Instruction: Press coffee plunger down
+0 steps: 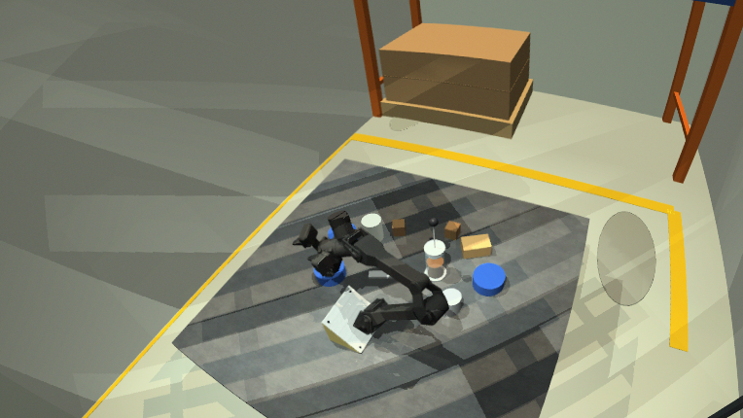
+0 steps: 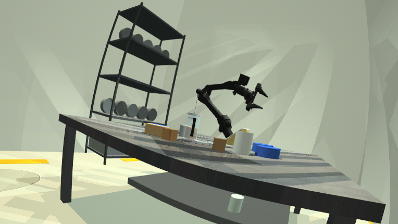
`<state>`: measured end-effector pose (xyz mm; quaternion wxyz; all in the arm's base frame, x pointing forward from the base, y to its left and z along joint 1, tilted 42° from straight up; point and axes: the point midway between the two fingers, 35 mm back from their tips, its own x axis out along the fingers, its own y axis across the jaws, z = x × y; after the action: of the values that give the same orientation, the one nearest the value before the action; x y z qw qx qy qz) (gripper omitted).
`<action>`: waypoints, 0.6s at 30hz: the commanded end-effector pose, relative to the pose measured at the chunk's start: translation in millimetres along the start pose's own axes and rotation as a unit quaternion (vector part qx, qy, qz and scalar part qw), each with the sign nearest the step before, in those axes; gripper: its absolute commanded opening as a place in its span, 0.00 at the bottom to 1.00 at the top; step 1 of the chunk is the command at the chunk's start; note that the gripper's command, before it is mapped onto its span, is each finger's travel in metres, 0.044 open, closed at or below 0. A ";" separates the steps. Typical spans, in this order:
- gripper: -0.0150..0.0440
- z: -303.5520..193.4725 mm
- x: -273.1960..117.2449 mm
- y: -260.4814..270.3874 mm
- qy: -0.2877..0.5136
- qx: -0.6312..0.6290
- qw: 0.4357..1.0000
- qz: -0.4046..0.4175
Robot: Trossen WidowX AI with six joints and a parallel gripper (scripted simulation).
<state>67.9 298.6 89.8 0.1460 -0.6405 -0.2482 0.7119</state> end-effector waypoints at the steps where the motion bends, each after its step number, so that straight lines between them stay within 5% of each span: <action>1: 0.98 -1.7 -0.5 0.7 0.004 0.009 1.000 0.003; 7: 1.00 -43.4 -19.7 19.6 0.124 0.238 0.961 0.068; 14: 1.00 -100.3 -78.7 54.0 0.357 0.539 0.759 0.074; 18: 1.00 -113.7 -102.0 62.8 0.424 0.600 0.676 0.048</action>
<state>147.9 254.2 99.1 0.3763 -0.6948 0.1604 0.5916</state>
